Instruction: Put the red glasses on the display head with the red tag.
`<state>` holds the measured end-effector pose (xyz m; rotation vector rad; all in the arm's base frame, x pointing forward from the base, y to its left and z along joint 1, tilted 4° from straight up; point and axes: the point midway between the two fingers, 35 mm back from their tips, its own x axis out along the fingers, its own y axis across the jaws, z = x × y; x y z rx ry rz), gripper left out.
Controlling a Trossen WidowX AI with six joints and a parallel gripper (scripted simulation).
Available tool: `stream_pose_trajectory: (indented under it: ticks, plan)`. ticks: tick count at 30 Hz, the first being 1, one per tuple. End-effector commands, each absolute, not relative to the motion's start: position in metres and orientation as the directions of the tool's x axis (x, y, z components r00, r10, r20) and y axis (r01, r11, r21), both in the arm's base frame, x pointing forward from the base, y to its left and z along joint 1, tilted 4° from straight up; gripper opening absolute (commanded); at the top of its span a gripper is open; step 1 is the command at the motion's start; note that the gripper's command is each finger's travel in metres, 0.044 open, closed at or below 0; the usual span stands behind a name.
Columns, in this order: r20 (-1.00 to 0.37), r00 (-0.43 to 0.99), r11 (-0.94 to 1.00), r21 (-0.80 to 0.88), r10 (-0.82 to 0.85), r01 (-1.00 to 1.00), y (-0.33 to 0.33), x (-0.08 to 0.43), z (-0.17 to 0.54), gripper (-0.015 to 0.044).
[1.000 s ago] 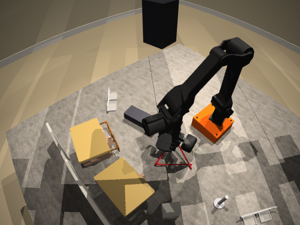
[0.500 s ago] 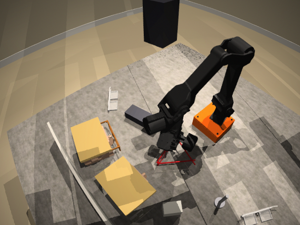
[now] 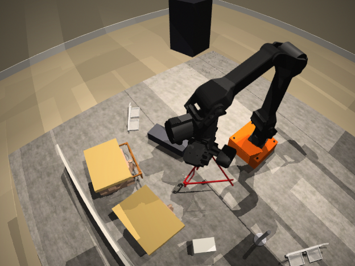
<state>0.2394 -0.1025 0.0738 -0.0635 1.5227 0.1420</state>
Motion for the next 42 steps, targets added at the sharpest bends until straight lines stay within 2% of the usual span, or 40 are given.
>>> stream_pose_trajectory:
  ticks: [1, 12, 42]
  plan:
    - [-0.998, 0.042, 0.99, 0.05, 0.056, -0.135, -0.104, 0.239, 0.096, 0.0]
    - [-0.998, 0.042, 0.99, 0.05, 0.056, -0.135, -0.096, 0.244, 0.109, 0.0]
    - [-0.997, 0.045, 0.989, 0.057, 0.064, -0.135, 0.038, 0.279, 0.119, 0.0]
